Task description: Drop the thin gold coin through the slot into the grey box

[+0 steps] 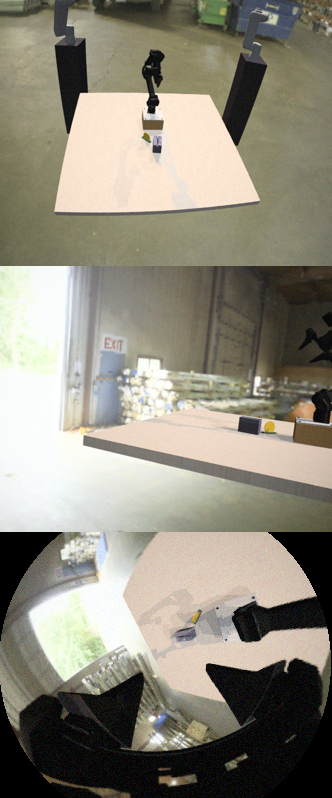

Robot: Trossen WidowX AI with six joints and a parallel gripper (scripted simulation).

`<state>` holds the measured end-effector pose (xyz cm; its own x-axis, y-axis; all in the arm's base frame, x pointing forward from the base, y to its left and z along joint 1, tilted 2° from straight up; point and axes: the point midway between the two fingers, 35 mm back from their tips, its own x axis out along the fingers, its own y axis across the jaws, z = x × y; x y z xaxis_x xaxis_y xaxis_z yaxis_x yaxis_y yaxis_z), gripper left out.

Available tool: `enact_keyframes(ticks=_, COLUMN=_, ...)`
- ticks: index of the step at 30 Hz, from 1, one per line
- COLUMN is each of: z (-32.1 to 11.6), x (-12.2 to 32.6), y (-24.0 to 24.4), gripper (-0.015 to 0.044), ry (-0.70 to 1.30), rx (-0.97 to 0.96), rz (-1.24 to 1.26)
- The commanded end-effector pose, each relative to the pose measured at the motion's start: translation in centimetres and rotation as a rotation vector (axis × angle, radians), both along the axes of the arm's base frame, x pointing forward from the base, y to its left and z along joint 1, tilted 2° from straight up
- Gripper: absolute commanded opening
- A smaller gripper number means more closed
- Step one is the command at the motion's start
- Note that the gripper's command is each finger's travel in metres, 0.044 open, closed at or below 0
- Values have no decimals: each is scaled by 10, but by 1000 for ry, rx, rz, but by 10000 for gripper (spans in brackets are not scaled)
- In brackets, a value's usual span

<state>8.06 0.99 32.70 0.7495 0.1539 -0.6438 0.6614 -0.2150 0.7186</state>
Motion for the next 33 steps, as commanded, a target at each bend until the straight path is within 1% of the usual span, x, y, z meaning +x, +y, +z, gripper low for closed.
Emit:
enact_keyframes(ticks=1, z=-1, x=2, y=1, gripper=374, ry=4, rx=-14, rz=7)
enact_keyframes(ticks=2, z=-4, x=7, y=2, gripper=347, ry=16, rx=-54, rz=29)
enact_keyframes(ticks=4, z=-16, x=27, y=7, gripper=295, ry=66, rx=-196, rz=117)
enact_keyframes(ticks=9, z=-50, x=72, y=14, gripper=164, ry=169, rx=-531, rz=423)
enact_keyframes(ticks=16, z=-100, x=117, y=13, gripper=161, ry=249, rx=-883, rz=939)
enact_keyframes(ticks=25, z=-150, x=141, y=6, gripper=161, ry=264, rx=-1076, rz=1409)
enact_keyframes(ticks=33, z=-198, x=151, y=-4, gripper=161, ry=207, rx=-1174, rz=1858)
